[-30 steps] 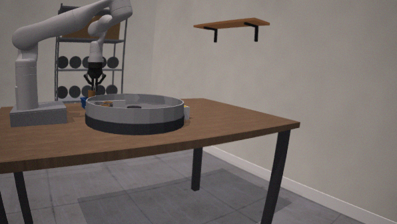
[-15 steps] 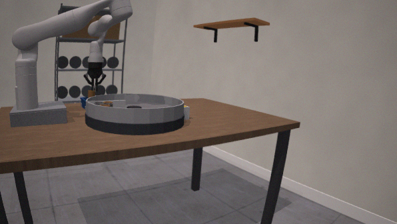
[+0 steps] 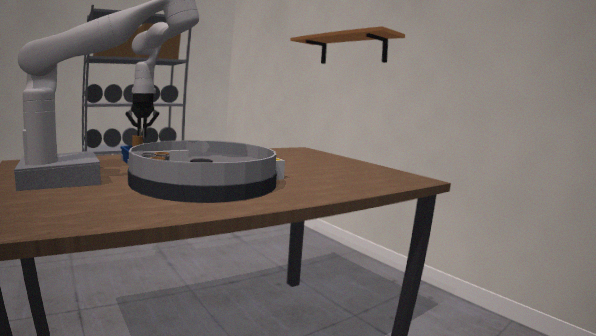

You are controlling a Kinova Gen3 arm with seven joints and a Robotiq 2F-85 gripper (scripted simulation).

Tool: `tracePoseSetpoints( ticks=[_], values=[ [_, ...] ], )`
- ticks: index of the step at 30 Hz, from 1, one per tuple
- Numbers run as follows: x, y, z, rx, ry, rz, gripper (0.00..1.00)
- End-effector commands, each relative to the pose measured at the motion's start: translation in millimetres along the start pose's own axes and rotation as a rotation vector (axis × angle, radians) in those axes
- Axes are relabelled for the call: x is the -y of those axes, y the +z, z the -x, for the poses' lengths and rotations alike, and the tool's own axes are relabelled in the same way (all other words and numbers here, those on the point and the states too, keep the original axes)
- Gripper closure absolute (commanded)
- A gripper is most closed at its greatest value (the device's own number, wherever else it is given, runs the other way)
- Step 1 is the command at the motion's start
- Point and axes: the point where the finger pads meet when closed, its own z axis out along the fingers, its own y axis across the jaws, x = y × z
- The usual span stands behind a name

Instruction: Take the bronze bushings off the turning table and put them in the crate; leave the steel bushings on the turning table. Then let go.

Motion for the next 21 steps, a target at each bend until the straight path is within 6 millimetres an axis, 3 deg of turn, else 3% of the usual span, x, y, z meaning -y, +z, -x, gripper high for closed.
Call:
tracePoseSetpoints(
  ticks=[1, 21],
  values=[
    [0.5, 1.1, -1.2, -0.003, 0.006, 0.002, 1.0],
    [0.5, 1.1, -1.2, -0.003, 0.006, 0.002, 1.0]
  ],
)
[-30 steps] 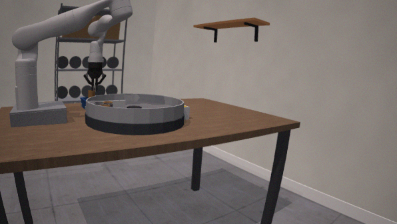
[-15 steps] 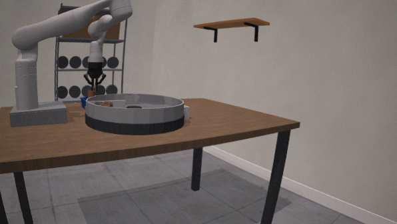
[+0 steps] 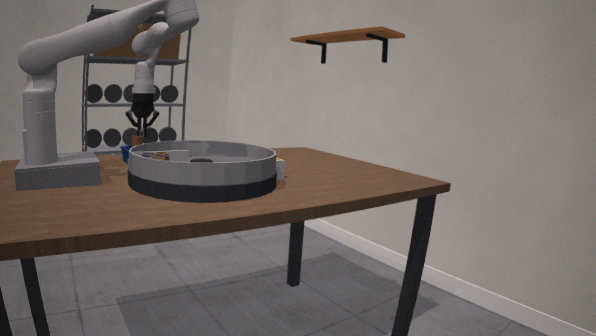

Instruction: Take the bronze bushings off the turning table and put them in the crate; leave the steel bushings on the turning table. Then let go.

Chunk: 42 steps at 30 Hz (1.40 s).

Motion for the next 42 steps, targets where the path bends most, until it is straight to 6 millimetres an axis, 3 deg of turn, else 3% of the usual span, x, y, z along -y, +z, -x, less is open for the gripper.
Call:
tracePoseSetpoints(
  ticks=[1, 42],
  values=[
    [0, 1, 0, -0.001, 0.0, 0.001, 1.0],
    [-2, 22, 1, 0.002, -0.006, 0.001, 1.0]
  ],
)
